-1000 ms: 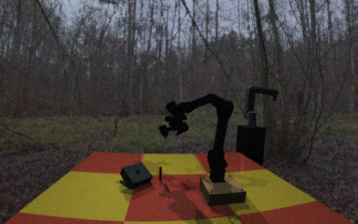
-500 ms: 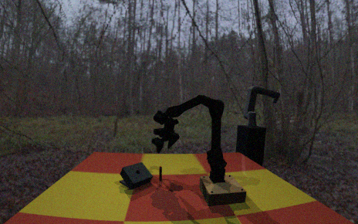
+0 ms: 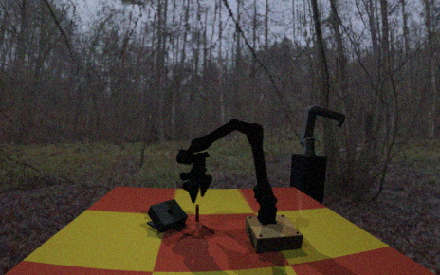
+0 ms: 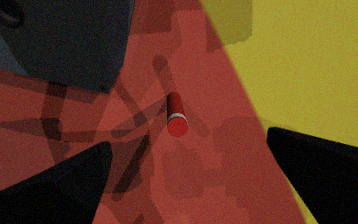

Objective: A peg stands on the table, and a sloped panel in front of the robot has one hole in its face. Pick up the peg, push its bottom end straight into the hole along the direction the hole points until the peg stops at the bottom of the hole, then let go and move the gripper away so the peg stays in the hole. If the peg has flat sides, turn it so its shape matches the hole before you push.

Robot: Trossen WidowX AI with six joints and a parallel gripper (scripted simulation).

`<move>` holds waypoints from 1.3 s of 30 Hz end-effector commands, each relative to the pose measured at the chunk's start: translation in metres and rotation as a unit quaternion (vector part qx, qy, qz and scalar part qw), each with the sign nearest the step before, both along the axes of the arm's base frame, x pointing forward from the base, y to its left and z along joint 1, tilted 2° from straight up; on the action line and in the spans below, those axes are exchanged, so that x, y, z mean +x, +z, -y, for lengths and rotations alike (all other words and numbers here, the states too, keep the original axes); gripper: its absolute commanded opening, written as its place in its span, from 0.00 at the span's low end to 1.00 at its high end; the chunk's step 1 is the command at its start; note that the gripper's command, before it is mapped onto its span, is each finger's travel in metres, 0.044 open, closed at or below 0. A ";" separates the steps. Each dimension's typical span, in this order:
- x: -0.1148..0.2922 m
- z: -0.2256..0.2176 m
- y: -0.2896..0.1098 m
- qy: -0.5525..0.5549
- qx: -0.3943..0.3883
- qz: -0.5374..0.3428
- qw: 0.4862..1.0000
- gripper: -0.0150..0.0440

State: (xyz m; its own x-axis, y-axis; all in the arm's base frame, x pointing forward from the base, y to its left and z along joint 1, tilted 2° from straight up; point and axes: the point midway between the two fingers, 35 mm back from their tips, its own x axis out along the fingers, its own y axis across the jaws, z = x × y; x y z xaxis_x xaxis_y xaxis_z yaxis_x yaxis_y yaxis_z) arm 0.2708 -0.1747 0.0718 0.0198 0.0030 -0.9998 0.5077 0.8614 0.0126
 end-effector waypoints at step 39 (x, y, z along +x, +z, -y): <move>0.004 -0.006 -0.060 0.009 0.010 -0.006 1.000 1.00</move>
